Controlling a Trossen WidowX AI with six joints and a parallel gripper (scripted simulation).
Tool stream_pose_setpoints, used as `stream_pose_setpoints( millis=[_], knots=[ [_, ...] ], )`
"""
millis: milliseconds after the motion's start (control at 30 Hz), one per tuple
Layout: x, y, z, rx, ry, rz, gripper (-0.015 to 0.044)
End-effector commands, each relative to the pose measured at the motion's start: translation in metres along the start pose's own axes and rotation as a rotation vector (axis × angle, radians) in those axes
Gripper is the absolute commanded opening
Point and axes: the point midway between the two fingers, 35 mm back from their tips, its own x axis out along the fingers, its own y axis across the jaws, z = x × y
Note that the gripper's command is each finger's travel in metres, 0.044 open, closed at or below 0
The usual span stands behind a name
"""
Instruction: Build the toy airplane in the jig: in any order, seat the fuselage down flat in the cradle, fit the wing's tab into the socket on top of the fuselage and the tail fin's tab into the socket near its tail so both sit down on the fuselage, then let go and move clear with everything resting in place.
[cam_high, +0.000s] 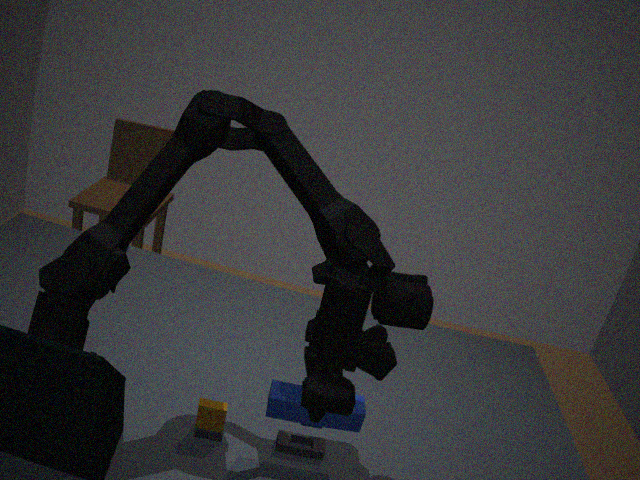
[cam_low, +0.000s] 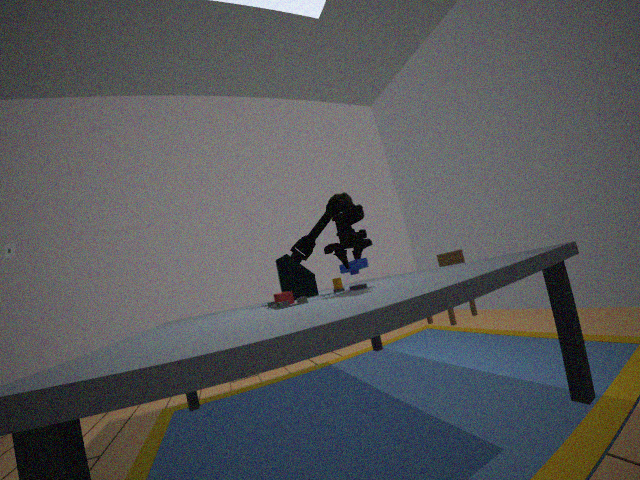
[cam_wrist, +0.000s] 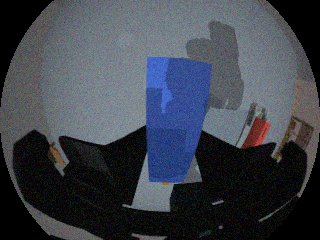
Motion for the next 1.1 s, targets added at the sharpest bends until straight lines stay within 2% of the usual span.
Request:
stream_pose_setpoints(
  millis=[0, 600, 1067],
  knots=[
    [-0.013, 0.0, 0.001, -0.008, -0.002, -0.002, 0.0],
    [-0.068, 0.002, -0.009, -0.021, 0.029, 0.002, 0.0],
    [-0.067, -0.032, -0.007, -0.165, 0.026, -0.011, 0.0]
  ],
)
